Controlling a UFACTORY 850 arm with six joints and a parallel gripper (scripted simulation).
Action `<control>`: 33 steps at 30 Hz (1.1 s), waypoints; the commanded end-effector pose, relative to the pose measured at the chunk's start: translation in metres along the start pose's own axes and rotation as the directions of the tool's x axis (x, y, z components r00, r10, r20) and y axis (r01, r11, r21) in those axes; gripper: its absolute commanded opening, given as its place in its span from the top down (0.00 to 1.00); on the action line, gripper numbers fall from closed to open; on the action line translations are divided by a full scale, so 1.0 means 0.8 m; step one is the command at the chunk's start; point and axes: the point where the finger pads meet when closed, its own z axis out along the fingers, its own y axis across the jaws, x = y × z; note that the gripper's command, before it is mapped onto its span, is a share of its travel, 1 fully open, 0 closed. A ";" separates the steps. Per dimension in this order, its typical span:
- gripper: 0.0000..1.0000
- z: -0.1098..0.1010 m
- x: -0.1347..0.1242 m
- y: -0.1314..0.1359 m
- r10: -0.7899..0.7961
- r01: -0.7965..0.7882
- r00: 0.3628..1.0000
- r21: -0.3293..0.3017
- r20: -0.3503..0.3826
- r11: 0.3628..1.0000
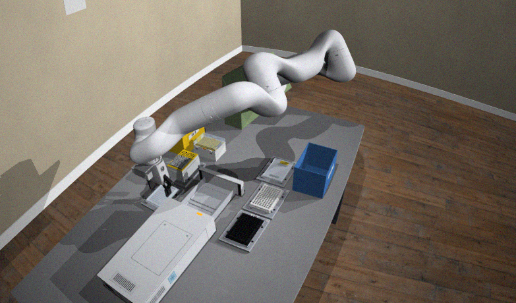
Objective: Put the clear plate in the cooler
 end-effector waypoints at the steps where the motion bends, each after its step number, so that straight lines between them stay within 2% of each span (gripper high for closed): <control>1: 0.00 -0.001 0.001 0.000 -0.001 0.001 1.000 0.000 -0.002 1.000; 33: 0.00 0.021 0.001 0.000 -0.001 0.001 1.000 0.000 -0.002 1.000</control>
